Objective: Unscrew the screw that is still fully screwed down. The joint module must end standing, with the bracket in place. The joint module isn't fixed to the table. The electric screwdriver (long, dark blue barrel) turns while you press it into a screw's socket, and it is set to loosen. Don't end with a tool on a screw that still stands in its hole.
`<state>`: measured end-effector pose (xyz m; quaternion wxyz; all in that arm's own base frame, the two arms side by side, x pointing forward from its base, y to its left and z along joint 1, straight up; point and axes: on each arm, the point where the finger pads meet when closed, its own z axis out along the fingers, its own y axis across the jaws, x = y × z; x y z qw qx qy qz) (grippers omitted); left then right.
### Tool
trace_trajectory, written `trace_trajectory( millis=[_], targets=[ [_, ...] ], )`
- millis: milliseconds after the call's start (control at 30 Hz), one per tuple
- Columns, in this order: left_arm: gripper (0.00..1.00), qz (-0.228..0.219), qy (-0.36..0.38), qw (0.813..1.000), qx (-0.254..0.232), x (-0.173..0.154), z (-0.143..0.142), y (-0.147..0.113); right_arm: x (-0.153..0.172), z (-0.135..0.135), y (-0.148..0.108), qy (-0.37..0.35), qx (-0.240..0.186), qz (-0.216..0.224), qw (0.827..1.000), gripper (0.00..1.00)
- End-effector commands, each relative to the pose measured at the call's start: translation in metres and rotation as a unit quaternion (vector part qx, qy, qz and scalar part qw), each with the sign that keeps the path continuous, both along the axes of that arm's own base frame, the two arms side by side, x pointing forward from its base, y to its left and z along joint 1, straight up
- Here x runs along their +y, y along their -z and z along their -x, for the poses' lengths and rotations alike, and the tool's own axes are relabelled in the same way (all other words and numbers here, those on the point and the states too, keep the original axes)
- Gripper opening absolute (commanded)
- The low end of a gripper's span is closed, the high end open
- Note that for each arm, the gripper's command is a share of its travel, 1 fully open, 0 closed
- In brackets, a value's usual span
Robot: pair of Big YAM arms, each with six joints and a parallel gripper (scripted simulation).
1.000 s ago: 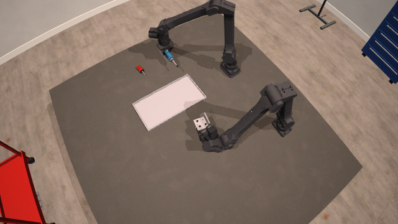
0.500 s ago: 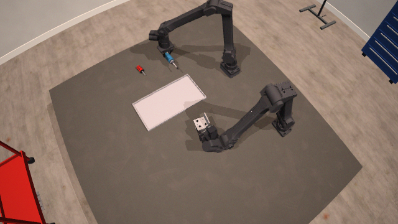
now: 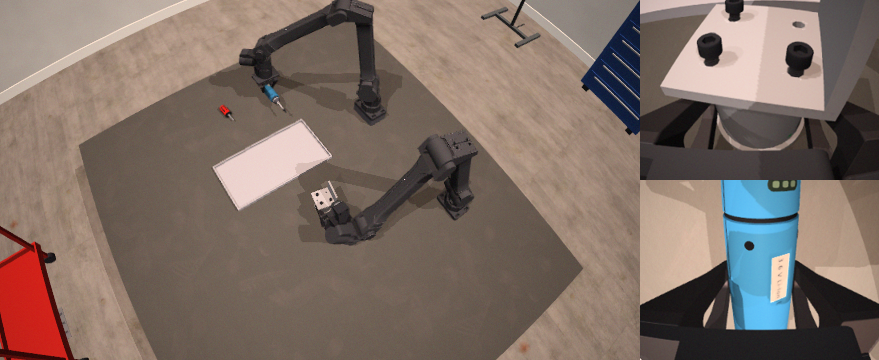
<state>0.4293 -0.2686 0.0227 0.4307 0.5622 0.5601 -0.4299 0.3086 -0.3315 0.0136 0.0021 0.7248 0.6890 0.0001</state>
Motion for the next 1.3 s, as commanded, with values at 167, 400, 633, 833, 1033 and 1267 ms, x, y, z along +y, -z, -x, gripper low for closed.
trace_trajectory(
  millis=[167,400,633,833,1033,1267],
  targets=[
    [0.59,0.004,-0.001,1.000,-0.012,-0.002,-0.008,-0.007,0.001,-0.009,-0.001,-0.001,-0.007,0.009,1.000,0.42],
    [0.59,0.004,-0.001,1.000,-0.012,-0.002,-0.008,-0.007,0.003,-0.007,0.008,-0.001,-0.003,0.004,1.000,0.42],
    [0.59,0.004,-0.001,1.000,-0.012,-0.002,-0.008,-0.007,0.004,-0.007,0.017,-0.001,0.000,0.001,1.000,0.42],
    [0.59,0.004,-0.001,1.000,-0.012,-0.002,-0.008,-0.007,-0.010,-0.020,-0.003,-0.001,-0.021,0.022,1.000,0.42],
    [0.59,0.004,-0.001,1.000,-0.012,-0.002,-0.008,-0.007,0.001,-0.010,0.016,-0.001,-0.006,0.007,1.000,0.42],
    [0.59,0.004,-0.001,1.000,-0.012,-0.002,-0.008,-0.007,0.001,-0.009,0.019,-0.001,-0.006,0.008,1.000,0.42]
  ],
)
